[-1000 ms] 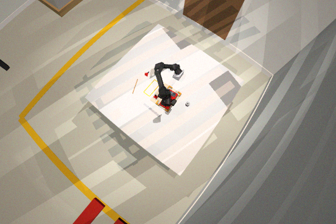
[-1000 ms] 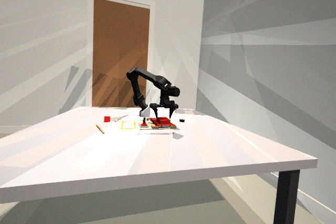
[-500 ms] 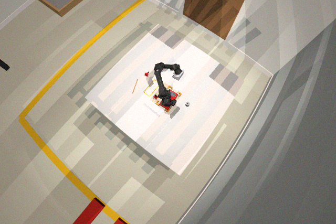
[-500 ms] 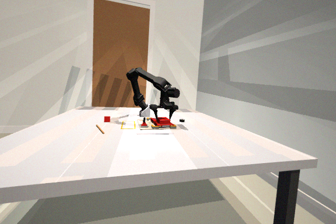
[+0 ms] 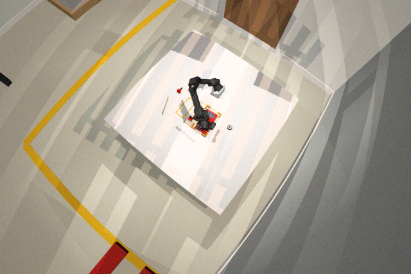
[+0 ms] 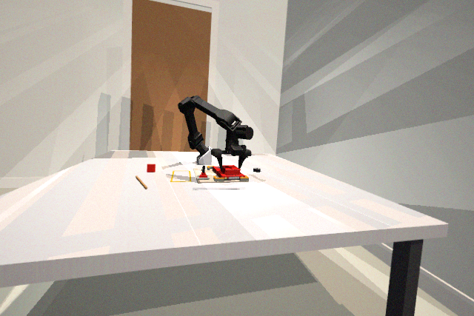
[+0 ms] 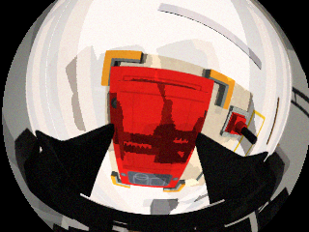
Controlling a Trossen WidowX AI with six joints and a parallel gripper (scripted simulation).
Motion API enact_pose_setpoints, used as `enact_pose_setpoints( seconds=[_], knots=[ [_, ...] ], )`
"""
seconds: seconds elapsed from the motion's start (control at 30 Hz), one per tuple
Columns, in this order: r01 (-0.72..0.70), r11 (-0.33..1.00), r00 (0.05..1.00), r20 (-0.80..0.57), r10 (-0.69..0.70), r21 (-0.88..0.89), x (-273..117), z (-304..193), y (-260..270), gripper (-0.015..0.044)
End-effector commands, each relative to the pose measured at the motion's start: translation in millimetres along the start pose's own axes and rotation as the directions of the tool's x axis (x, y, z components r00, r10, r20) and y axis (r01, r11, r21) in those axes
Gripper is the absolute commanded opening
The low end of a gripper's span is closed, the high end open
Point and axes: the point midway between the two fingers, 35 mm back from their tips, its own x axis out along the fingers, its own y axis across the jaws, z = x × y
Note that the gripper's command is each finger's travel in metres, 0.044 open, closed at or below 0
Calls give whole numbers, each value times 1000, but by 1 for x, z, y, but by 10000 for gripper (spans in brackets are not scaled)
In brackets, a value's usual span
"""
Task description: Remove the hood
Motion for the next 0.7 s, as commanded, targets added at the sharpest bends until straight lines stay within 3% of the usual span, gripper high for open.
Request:
enact_pose_setpoints(
  seconds=[0.0, 0.33, 0.67],
  knots=[
    [0, 1000, 1000, 1, 0, 1, 0, 0, 0, 361],
    [0, 1000, 1000, 1, 0, 1, 0, 0, 0, 295],
    [0, 1000, 1000, 1, 0, 0, -5, 0, 0, 32]
  ],
)
